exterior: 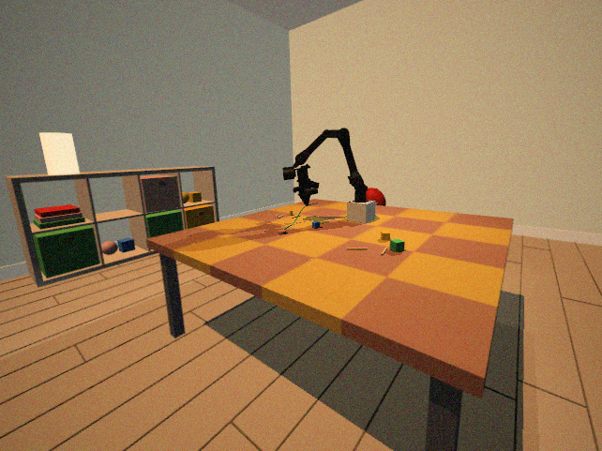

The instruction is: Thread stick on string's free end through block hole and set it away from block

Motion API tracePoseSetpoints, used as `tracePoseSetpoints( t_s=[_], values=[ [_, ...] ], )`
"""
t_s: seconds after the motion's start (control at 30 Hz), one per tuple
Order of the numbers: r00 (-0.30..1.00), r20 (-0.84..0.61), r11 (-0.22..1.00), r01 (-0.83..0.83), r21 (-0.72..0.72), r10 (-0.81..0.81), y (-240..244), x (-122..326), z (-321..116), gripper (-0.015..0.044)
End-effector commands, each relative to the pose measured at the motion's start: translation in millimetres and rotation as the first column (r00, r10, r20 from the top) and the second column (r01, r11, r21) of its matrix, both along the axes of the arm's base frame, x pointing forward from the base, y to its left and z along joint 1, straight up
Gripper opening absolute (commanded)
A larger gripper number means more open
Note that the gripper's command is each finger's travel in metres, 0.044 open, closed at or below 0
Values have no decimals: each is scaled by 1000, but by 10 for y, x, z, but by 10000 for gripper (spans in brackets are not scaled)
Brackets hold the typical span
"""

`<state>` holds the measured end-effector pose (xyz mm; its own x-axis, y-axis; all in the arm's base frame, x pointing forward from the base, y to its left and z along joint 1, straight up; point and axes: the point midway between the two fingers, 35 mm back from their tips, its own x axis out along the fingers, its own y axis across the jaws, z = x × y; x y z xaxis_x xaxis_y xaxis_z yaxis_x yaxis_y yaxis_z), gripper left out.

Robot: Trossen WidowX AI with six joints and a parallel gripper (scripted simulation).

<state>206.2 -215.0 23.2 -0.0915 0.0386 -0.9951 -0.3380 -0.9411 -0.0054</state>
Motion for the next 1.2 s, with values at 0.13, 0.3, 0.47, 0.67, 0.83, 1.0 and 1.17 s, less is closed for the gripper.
tracePoseSetpoints(
  t_s=[0.13, 0.3, 0.47, 0.67, 0.83, 1.0, 1.17],
  values=[
    [999, -32, 1000, 2, 11, -2, 7, 67, 64, 0],
    [999, -49, 1000, 3, 17, -2, 16, 108, 114, 0],
    [998, -66, 1000, 3, 23, -1, 26, 148, 165, 0],
    [996, -87, 1000, 3, 29, -1, 41, 195, 228, 0],
    [995, -104, 999, 3, 34, 0, 55, 233, 281, 0],
    [993, -122, 999, 3, 38, 1, 71, 269, 334, 0],
    [990, -140, 999, 3, 42, 2, 88, 305, 388, 0]
  ],
)
